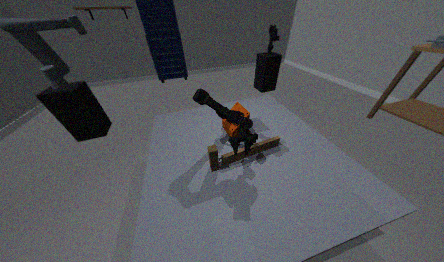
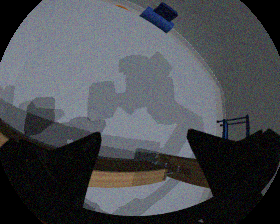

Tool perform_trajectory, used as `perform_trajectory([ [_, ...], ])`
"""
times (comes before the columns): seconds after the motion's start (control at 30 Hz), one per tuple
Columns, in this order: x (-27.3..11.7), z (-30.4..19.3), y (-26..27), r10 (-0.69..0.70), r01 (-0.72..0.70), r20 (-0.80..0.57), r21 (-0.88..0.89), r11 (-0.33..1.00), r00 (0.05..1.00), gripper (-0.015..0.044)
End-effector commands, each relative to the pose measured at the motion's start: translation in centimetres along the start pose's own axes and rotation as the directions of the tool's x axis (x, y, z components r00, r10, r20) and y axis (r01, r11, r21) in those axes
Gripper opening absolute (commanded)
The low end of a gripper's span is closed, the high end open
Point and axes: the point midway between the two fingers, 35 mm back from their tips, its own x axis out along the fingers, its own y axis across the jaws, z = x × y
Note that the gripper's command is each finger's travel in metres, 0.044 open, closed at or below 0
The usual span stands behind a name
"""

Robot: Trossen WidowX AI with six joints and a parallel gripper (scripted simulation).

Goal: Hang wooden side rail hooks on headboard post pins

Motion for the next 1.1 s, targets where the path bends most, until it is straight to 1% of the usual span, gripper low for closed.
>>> perform_trajectory([
  [0.0,0.0,0.9,0.5,0.167,-0.168,-0.035,-0.364,0.916,0.985,0.044],
  [0.17,-0.5,0.3,0.7,0.278,-0.28,-0.094,-0.572,0.771,0.956,0.044],
  [0.33,-1.5,-0.9,0.3,0.378,-0.38,-0.178,-0.728,0.571,0.909,0.044],
  [0.57,-3.5,-3.4,-1.2,0.48,-0.482,-0.331,-0.844,0.234,0.812,0.044],
  [0.63,-4.0,-4.0,-1.5,0.494,-0.495,-0.361,-0.853,0.168,0.791,0.044],
  [1.07,-4.1,-4.1,-1.6,0.496,-0.496,-0.365,-0.853,0.16,0.788,0.044],
])
